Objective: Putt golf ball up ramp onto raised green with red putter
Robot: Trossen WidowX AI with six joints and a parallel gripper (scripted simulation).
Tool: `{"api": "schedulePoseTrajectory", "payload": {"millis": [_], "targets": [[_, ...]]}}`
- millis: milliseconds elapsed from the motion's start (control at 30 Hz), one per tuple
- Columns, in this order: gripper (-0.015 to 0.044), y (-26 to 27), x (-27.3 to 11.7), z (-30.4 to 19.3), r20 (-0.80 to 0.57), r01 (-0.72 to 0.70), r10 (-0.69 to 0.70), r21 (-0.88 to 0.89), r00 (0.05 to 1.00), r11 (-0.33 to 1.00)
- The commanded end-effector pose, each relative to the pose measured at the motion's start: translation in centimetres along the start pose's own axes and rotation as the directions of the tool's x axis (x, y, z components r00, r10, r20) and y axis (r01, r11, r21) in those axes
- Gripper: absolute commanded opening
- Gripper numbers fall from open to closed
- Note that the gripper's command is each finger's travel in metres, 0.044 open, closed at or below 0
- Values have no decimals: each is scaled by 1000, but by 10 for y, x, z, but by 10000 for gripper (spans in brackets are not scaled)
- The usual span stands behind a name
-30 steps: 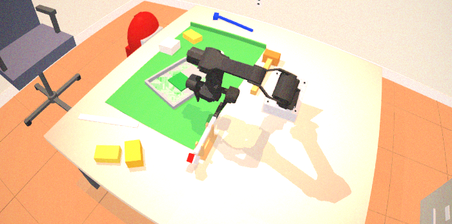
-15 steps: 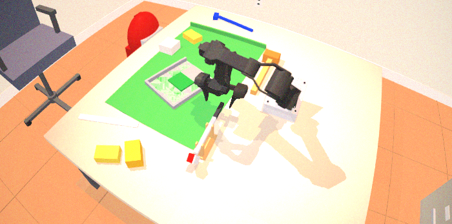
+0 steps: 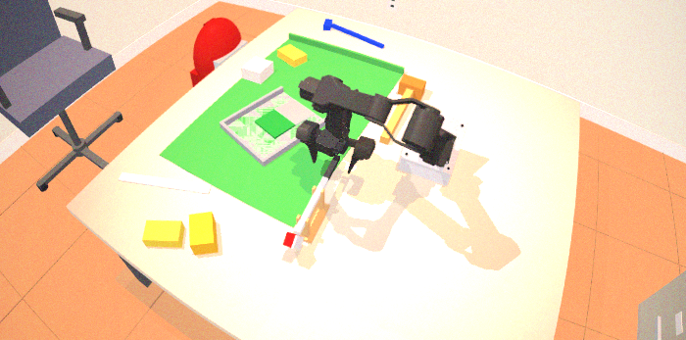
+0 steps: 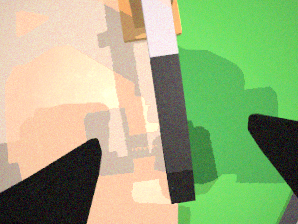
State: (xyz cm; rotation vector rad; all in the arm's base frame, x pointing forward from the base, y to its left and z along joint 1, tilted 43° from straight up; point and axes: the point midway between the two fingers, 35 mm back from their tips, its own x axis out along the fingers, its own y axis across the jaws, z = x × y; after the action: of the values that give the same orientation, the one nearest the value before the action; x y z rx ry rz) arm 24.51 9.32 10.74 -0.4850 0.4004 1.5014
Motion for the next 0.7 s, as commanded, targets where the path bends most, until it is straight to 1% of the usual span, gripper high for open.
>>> {"api": "schedulePoseTrajectory", "payload": {"millis": [0,667], "targets": [[440,1,7,-1,7,-2,2,5,1000,1000],[440,1,29,-6,8,-2,2,4,1000,1000]]}}
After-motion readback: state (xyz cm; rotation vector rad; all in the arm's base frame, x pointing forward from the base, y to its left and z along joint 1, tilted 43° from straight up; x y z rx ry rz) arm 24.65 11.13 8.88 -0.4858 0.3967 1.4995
